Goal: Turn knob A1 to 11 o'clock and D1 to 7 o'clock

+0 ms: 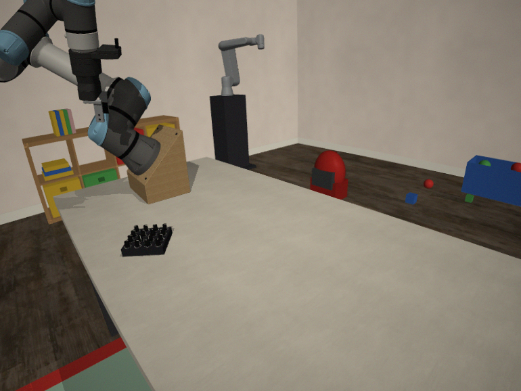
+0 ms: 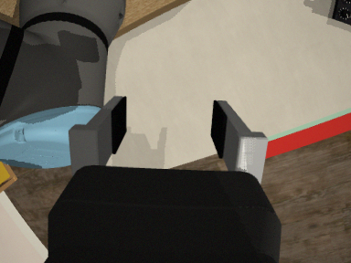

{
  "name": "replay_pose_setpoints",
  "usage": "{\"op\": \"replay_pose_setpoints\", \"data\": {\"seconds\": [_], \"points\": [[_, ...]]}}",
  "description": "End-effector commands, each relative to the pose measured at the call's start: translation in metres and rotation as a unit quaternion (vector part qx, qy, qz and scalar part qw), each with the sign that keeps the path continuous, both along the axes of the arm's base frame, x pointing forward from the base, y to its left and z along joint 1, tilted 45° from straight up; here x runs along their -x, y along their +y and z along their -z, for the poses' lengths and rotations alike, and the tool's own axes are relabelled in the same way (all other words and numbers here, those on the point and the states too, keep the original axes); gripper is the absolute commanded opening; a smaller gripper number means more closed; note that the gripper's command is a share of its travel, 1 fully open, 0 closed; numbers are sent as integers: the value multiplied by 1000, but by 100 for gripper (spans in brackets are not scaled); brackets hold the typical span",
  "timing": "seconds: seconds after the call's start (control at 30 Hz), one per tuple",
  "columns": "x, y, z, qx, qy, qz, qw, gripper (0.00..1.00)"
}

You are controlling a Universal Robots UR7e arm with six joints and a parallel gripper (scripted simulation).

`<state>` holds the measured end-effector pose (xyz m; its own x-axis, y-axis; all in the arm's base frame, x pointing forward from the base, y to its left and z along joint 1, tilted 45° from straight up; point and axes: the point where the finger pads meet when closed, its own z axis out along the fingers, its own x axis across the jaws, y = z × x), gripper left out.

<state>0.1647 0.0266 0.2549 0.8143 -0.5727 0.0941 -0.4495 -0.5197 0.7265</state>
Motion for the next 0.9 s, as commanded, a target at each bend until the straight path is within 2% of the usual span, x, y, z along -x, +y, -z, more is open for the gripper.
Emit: {"op": "replay_pose_setpoints", "data": {"seconds": [0.0, 0.63, 0.87], "points": [[0, 0, 0, 0, 0, 0, 1000, 100], [-1, 0, 0, 0, -1, 0, 1000, 100], [-9, -1, 5, 3, -13, 9, 1000, 100]]}}
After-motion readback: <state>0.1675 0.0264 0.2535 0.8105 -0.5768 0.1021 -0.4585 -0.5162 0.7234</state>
